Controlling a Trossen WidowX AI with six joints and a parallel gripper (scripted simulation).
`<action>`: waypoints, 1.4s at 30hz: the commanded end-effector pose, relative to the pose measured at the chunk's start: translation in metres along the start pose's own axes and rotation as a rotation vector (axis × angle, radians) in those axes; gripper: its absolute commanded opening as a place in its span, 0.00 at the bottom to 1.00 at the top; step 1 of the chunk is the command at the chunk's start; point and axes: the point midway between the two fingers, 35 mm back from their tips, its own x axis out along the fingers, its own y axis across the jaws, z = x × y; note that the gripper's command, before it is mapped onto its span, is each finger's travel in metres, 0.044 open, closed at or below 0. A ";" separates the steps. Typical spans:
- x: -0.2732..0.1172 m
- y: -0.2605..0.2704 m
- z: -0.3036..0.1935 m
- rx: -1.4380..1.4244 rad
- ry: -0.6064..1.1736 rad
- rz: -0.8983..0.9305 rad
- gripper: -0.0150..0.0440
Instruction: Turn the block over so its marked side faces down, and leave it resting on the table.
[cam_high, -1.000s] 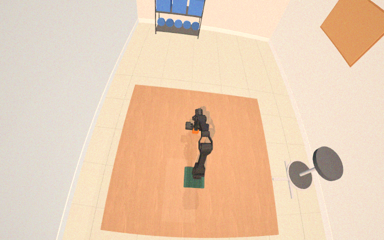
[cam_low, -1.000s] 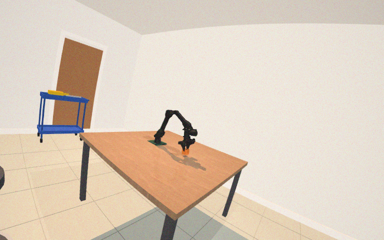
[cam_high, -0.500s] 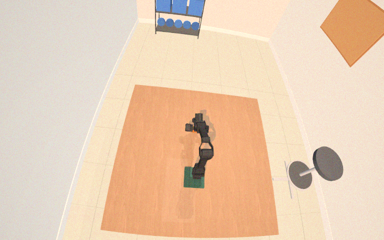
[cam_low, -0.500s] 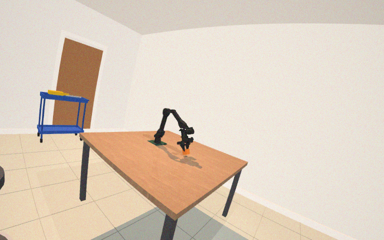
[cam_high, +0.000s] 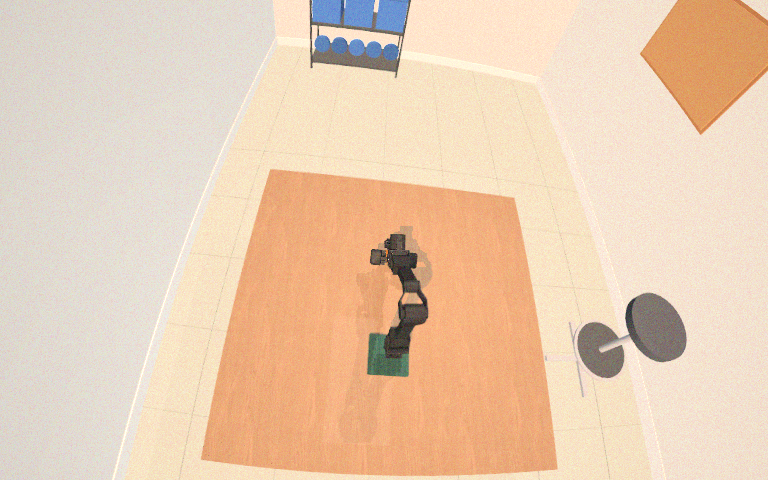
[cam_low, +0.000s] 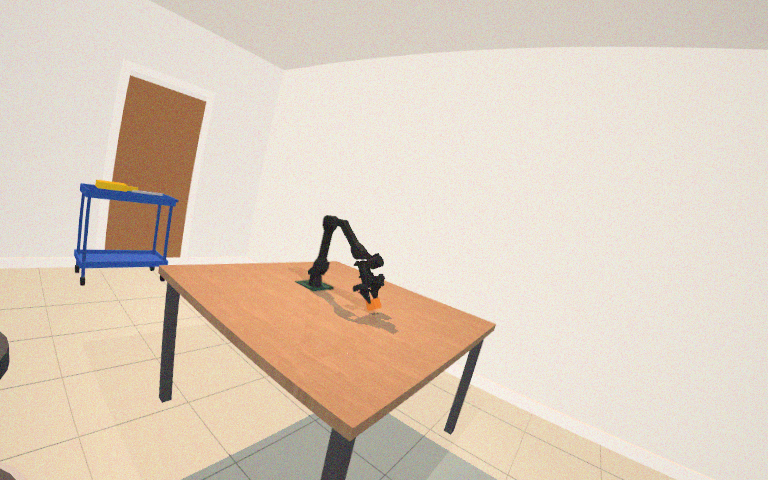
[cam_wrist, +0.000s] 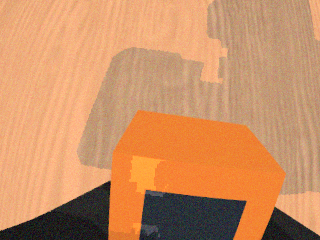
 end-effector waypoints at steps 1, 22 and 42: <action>0.007 -0.001 -0.003 -0.010 -0.056 -0.006 0.25; 0.018 -0.001 -0.017 -0.006 -0.394 -0.006 0.25; 0.013 -0.001 -0.021 -0.001 -0.482 -0.004 0.25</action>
